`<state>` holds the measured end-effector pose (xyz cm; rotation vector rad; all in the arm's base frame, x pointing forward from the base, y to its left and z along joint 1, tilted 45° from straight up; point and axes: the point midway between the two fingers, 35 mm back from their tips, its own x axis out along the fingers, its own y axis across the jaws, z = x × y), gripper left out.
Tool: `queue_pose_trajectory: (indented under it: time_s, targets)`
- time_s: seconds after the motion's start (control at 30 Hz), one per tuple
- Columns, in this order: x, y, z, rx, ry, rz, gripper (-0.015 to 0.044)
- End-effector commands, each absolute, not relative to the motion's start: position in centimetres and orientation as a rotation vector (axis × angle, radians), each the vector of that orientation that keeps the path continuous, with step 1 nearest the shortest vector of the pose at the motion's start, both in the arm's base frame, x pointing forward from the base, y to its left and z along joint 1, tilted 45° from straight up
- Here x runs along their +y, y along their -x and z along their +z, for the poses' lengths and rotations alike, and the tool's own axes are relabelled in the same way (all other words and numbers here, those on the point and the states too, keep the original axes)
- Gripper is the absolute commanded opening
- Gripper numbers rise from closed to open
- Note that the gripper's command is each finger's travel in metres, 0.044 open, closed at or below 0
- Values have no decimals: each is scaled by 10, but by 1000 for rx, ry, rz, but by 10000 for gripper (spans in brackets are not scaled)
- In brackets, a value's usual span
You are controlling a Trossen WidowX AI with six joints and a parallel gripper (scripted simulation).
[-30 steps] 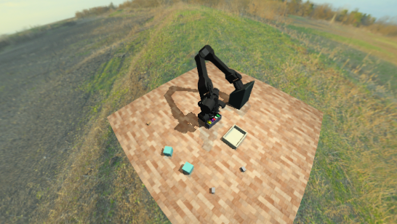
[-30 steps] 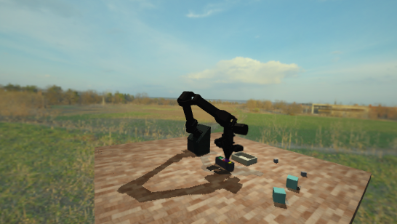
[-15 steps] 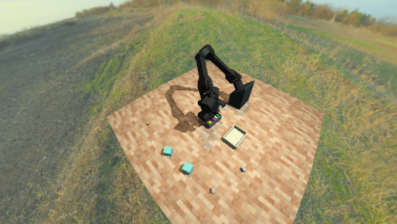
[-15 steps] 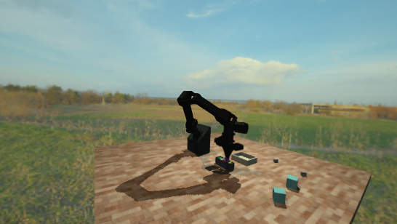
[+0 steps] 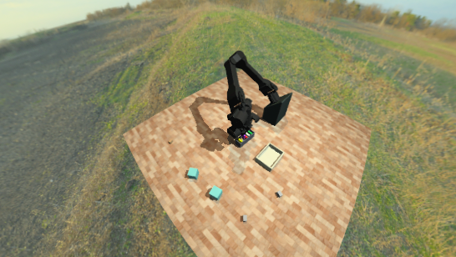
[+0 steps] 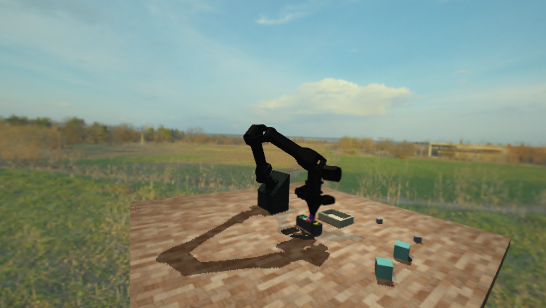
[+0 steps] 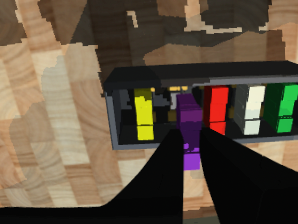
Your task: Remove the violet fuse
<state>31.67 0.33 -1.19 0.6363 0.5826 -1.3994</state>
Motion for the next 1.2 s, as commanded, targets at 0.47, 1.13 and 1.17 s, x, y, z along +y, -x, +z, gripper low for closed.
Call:
queue_pose_trajectory:
  time_s: [0.47,1.13,1.17]
  targets:
    - [15,-315,-2,584,-641,-1398,0]
    - [59,-316,-21,595,-649,-1392,0]
    - [63,-316,-25,596,-650,-1392,0]
